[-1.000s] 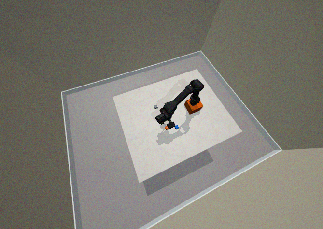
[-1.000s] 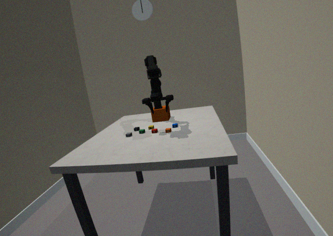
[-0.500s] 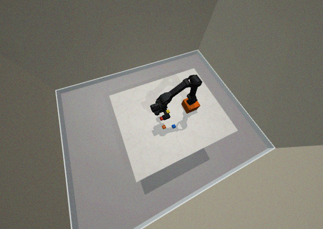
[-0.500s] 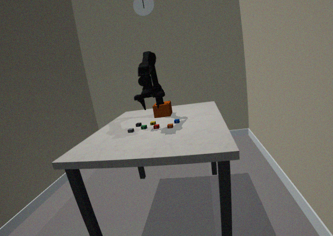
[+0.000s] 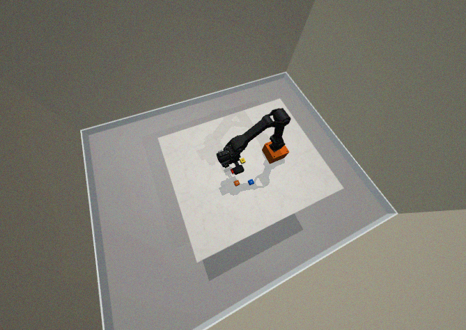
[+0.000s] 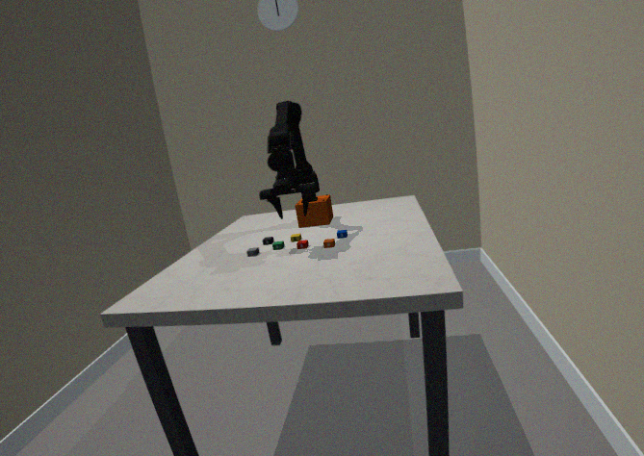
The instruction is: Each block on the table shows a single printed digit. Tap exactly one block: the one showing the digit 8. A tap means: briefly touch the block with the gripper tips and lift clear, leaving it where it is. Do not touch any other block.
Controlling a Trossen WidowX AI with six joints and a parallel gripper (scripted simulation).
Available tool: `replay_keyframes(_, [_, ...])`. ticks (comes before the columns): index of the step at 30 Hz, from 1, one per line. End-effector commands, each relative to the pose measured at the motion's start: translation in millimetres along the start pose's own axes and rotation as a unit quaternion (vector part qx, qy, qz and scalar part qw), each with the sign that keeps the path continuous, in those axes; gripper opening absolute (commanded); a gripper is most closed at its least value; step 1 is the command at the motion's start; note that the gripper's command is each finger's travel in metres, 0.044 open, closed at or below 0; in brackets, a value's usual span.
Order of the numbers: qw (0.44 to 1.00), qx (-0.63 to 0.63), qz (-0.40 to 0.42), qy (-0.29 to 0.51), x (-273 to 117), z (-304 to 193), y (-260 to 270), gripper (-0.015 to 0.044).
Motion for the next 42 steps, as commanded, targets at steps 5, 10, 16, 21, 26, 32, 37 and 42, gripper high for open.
replay_keyframes(5, [1.000, -0.003, -0.003, 0.022, 59.8, -10.7, -1.4, 0.0138])
replay_keyframes(10, [1.000, -0.003, -0.003, 0.022, 59.8, -10.7, -1.4, 0.0020])
replay_keyframes(16, [1.000, -0.003, -0.003, 0.022, 59.8, -10.7, -1.4, 0.0020])
replay_keyframes(21, [1.000, -0.003, -0.003, 0.022, 60.9, -10.7, -1.4, 0.0020])
replay_keyframes(26, [1.000, -0.003, -0.003, 0.022, 68.6, -10.8, -1.4, 0.0020])
replay_keyframes(32, [1.000, -0.003, -0.003, 0.022, 78.2, -11.2, -1.4, 0.0020])
replay_keyframes(37, [1.000, -0.003, -0.003, 0.022, 86.1, -11.8, -1.5, 0.0020])
replay_keyframes(42, [1.000, -0.003, -0.003, 0.022, 89.9, -12.2, -1.6, 0.0020])
Point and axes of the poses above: the point midway between the two fingers, 35 mm back from their tips, its own x axis out along the fingers, its own y axis across the jaws, z = x × y, the point moved 7 cm from there along -x, back along the fingers, and after that the axes turned 7 degrees about x, right-handed, at the moved point
